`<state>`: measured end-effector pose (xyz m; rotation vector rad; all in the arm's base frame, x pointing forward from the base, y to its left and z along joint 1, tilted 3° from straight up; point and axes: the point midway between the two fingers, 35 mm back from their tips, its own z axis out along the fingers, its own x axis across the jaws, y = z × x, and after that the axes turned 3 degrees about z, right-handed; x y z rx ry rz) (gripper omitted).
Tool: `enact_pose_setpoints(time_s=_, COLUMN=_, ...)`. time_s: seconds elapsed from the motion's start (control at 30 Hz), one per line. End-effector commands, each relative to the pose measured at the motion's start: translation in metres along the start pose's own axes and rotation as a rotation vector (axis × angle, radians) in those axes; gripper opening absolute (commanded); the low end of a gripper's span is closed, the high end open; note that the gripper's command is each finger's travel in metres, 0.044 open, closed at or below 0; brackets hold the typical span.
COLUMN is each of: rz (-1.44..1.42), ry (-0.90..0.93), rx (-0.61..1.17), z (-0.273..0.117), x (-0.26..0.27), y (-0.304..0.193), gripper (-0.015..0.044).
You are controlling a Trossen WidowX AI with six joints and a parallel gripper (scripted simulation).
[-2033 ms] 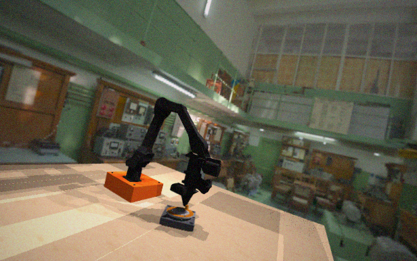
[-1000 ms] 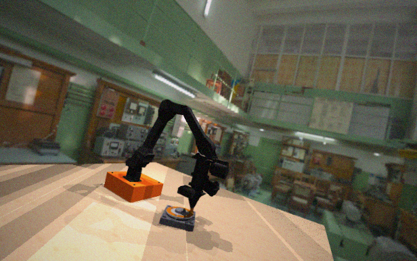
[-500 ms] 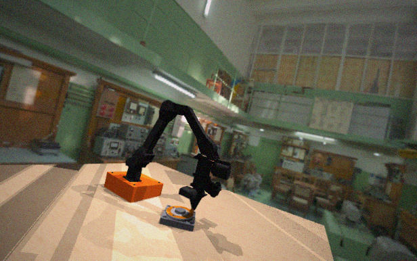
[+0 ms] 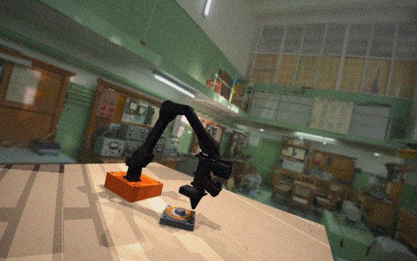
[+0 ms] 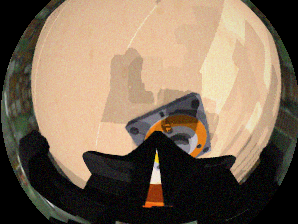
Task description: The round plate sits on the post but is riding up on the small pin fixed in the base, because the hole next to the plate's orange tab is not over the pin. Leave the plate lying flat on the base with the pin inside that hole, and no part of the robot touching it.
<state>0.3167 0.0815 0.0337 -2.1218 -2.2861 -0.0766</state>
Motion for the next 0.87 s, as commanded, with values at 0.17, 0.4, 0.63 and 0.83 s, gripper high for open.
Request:
enact_pose_setpoints(time_s=0.17, rz=-0.005, ry=0.000, rx=-0.021, z=-0.0368, x=0.0003, y=-0.0019, gripper=0.0000)
enact_pose_setpoints(time_s=0.4, rz=-0.001, ry=0.003, rx=-0.019, z=-0.0305, x=0.0006, y=-0.0007, gripper=0.0000)
enact_pose_setpoints(time_s=0.63, rz=-0.001, ry=0.003, rx=-0.019, z=-0.0305, x=0.0006, y=-0.0007, gripper=0.0000)
enact_pose_setpoints(time_s=0.83, rz=-0.001, ry=0.003, rx=-0.019, z=-0.0305, x=0.0006, y=-0.0007, gripper=0.0000)
